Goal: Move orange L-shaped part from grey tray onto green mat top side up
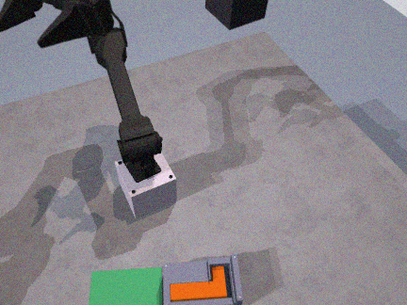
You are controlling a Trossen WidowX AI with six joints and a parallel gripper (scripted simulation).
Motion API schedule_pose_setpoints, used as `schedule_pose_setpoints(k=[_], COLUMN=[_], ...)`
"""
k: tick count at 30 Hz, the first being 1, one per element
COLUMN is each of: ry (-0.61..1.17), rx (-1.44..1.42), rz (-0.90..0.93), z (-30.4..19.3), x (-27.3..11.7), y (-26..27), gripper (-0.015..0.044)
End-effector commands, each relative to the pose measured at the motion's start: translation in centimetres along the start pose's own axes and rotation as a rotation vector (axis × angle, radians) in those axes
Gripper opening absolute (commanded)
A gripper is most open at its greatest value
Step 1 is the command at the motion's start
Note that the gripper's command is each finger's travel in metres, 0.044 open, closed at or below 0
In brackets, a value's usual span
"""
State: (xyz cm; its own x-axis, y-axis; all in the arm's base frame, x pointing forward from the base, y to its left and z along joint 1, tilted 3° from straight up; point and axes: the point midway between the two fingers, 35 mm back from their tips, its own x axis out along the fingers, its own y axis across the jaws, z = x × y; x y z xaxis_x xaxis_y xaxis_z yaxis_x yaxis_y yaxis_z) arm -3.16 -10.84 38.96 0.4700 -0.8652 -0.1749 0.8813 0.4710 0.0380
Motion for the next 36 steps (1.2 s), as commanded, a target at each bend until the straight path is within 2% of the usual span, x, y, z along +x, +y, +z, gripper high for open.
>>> schedule_pose_setpoints(k=[1,5,8,9,16,23,29,36], ry=[0.006,0.072,0.176,0.214,0.454,0.716,0.961,1.260], rx=[-0.004,-0.051,-0.100,-0.119,-0.232,-0.336,-0.415,-0.505], rz=[0.005,0.067,0.139,0.165,0.320,0.408,0.426,0.396], z=[0.0,0.2,-0.2,-0.5,-4.4,-10.9,-18.4,-28.3], x=[0.2,2.0,4.4,5.2,8.9,11.1,11.7,10.4], y=[0.3,3.4,7.9,9.5,19.1,27.4,32.7,36.6], gripper=[0.0374,0.0269,0.0190,0.0180,0.0180,0.0180,0.0180,0.0180])
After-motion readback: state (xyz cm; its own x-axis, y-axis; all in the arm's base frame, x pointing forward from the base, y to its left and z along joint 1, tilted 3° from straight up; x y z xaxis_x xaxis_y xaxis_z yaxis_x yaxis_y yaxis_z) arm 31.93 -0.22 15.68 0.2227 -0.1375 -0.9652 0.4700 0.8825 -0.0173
